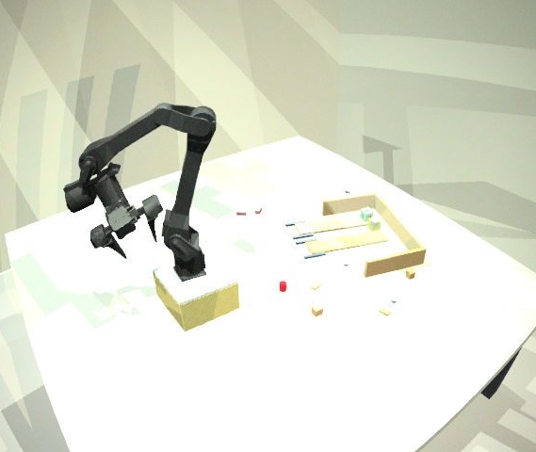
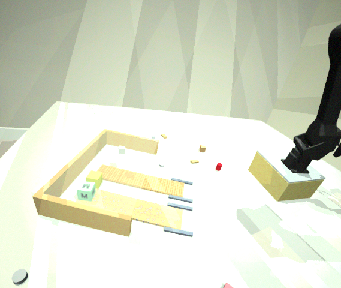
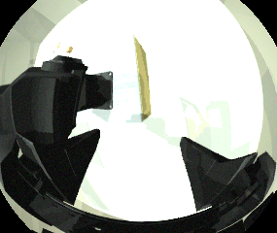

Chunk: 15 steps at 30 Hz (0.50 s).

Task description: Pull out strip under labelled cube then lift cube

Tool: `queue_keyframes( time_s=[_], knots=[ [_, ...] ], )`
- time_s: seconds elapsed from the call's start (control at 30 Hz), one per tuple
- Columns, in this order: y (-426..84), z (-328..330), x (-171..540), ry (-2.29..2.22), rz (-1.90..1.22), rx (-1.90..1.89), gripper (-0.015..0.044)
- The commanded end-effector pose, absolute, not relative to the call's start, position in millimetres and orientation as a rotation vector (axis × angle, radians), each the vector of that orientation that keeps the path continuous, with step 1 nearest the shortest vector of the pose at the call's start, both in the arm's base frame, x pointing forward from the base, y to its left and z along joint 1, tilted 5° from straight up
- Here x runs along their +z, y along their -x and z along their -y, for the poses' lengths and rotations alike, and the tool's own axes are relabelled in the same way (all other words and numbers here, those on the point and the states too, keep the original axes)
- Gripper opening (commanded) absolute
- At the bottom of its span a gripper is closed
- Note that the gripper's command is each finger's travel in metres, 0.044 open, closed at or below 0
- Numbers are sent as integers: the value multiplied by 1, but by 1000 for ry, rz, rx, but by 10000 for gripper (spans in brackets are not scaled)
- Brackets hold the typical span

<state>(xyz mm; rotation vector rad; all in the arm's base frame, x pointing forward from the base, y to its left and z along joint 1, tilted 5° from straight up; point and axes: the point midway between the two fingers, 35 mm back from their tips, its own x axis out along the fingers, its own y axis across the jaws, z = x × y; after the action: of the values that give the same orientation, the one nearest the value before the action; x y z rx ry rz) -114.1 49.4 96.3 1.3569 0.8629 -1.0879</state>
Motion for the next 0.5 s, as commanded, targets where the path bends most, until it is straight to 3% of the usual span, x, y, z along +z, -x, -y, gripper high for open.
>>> queue_keyframes(
  time_s=[0.0, 0.47],
  knots=[
    [114, -50, 96, -1365, -859, -1100, 400],
    [88, -149, 79, -2018, -354, -2033, 400]
  ],
)
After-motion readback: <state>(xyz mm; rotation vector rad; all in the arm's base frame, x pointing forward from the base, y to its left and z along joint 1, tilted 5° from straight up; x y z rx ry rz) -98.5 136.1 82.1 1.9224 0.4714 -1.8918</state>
